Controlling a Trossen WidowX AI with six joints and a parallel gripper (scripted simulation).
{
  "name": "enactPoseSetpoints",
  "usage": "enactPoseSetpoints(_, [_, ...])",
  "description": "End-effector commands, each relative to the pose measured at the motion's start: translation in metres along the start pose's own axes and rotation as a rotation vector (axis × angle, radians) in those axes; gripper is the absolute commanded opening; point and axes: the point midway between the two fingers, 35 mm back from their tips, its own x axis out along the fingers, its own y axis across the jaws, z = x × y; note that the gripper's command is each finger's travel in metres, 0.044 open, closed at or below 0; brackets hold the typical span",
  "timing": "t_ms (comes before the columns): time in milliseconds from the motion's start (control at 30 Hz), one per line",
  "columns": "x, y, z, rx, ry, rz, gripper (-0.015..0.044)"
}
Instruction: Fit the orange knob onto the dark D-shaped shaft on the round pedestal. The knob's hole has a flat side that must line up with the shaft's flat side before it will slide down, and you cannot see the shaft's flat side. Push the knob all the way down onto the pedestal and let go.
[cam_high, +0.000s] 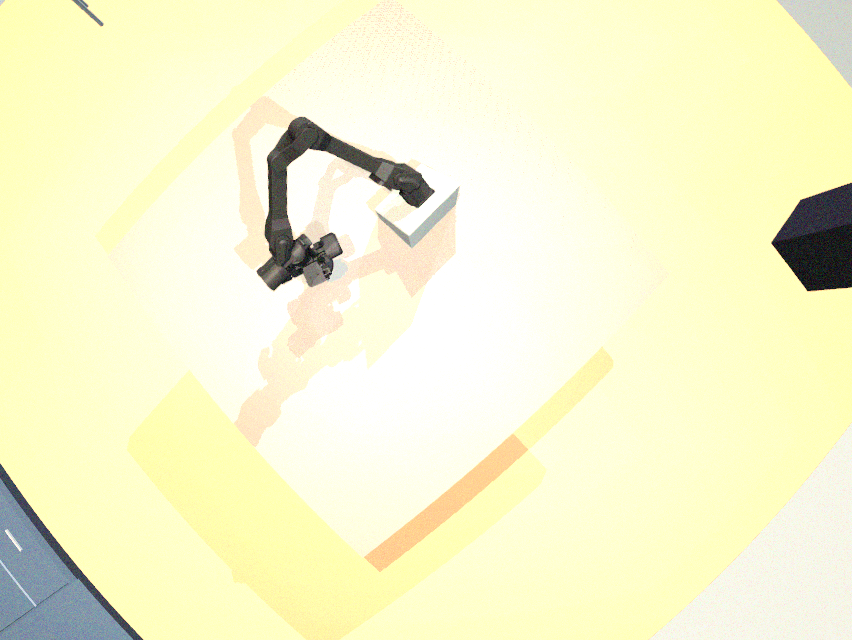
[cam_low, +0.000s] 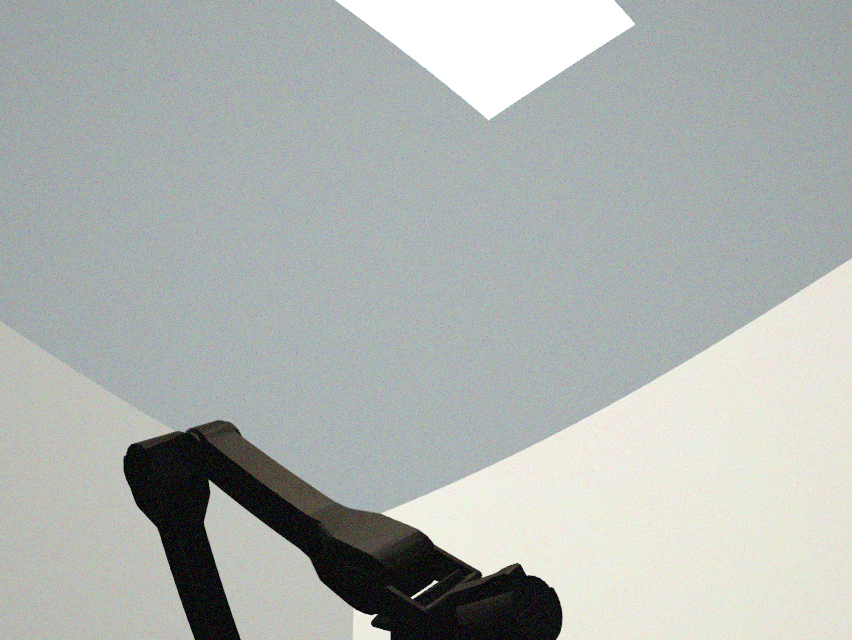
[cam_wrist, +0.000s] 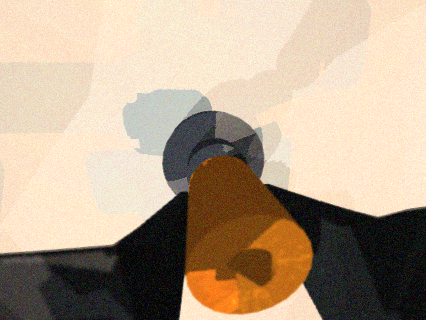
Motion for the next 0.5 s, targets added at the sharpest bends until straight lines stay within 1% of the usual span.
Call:
enactPoseSetpoints(0, [-0.0004, -0.0003, -0.0006, -0.109, 0.001, 0.0, 0.0])
enactPoseSetpoints(100, [0.0014, 0.0001, -0.0008, -0.168, 0.001, 0.0, 0.0])
enactPoseSetpoints(467, [0.0041, 0.0, 0.0001, -0.168, 0.001, 0.0, 0.0])
